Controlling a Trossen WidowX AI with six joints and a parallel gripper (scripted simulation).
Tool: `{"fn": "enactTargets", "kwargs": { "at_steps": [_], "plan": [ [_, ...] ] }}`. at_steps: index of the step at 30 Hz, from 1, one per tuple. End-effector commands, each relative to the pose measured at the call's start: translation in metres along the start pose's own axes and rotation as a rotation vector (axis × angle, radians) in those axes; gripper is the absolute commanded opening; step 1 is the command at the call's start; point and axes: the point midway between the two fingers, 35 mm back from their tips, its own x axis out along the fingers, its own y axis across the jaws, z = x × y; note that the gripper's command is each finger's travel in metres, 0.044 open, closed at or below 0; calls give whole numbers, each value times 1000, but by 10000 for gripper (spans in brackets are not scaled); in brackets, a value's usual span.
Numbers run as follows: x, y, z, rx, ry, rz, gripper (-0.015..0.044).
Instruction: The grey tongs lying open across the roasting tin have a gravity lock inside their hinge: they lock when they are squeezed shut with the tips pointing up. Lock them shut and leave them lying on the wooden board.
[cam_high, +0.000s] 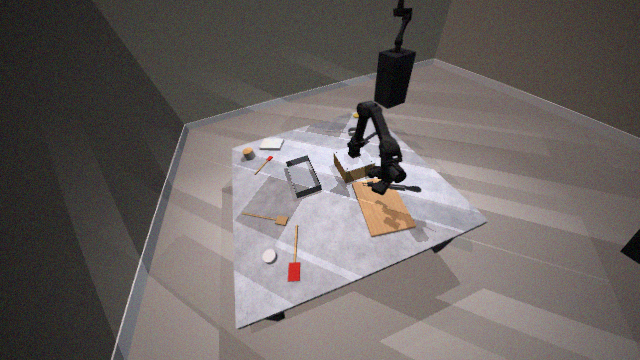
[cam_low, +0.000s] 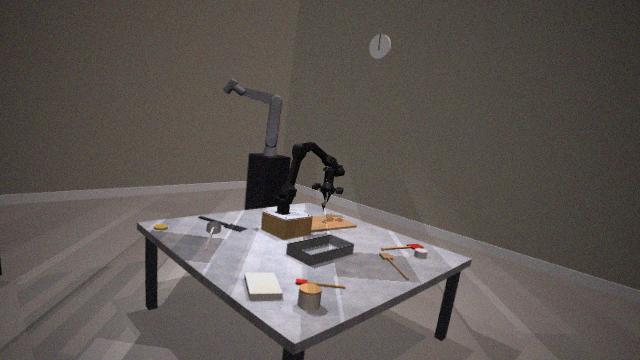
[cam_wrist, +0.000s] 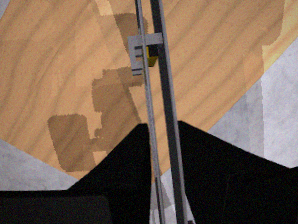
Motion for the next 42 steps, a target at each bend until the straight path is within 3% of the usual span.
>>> {"fn": "enactTargets", "kwargs": {
  "at_steps": [1, 16, 42],
  "plan": [
    [-12, -5, 2, -42, -100, 20, -150],
    [-13, -6, 2, -47, -116, 23, -150],
    [30, -2, 3, -47, -115, 22, -150]
  ]
}}
